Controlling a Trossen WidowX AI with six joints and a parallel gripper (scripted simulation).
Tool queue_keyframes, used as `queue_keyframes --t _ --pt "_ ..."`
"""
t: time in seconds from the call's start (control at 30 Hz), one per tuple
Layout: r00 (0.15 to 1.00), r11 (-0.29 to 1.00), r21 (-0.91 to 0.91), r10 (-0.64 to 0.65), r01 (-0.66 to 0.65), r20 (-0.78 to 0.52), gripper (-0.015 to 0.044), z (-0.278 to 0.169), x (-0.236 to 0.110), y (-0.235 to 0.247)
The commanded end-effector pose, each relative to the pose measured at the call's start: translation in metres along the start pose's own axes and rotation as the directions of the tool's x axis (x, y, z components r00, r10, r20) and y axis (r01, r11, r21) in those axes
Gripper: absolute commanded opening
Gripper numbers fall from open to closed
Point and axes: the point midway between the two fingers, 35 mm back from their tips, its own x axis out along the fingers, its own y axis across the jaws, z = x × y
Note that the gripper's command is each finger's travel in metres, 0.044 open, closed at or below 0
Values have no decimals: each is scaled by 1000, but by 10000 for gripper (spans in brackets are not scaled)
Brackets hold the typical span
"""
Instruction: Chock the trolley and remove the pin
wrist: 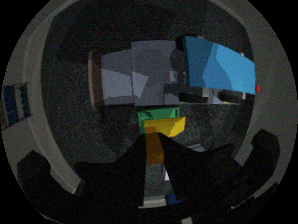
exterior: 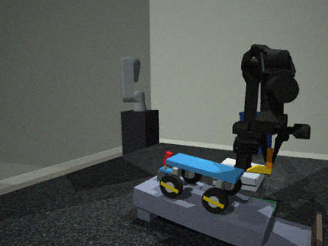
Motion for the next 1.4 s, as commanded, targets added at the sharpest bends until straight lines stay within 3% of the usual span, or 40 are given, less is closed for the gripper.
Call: queue_keyframes --t 0.0,0.3,0.97,1.37 --pt "1000 1000 3 -1 1 10 0 7 -1 17" --pt "993 993 4 -116 116 9 0 8 0 25" --pt "993 993 4 -116 116 12 0 38 6 27" --pt "993 993 4 -116 116 12 0 38 33 26"
